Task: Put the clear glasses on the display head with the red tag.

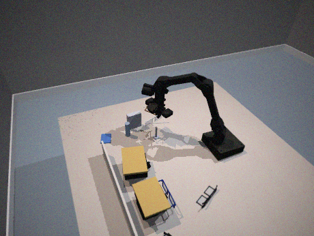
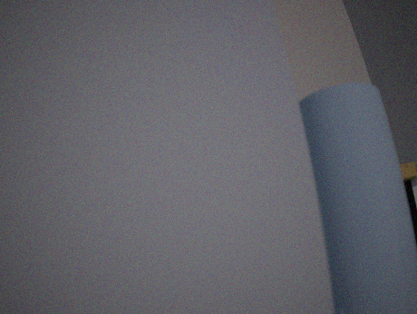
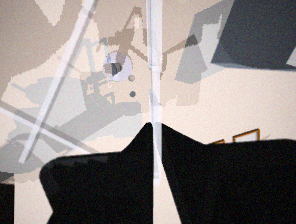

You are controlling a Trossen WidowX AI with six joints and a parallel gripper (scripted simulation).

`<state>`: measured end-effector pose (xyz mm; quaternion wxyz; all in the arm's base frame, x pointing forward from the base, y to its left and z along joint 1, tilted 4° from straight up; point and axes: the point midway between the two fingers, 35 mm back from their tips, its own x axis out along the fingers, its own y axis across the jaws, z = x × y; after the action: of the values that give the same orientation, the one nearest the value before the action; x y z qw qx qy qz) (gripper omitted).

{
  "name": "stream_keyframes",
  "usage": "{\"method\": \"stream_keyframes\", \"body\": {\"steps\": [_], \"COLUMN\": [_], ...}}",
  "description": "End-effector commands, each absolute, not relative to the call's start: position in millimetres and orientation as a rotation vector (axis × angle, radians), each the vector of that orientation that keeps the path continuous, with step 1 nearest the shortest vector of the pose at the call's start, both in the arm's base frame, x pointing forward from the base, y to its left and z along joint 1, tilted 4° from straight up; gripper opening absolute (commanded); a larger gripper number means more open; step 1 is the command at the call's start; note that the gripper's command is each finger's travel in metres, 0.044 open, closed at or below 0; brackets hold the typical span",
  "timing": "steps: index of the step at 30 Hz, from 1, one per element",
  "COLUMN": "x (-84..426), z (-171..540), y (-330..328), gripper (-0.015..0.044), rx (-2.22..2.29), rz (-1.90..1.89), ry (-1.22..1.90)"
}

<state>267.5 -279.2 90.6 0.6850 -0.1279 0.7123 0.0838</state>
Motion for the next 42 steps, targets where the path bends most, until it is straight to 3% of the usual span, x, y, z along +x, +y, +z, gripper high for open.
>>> {"method": "stream_keyframes", "body": {"steps": [1, 8, 42], "x": [264.7, 262.3, 256.0], "z": [65.7, 37.5, 39.2], "y": [-280.0, -280.5, -300.0], "gripper": [0.0000, 0.0000, 0.0000], "rx": [-0.280, -0.280, -0.281], "rz": [0.202, 0.202, 0.201], "ry": [1.611, 1.611, 1.612]}}
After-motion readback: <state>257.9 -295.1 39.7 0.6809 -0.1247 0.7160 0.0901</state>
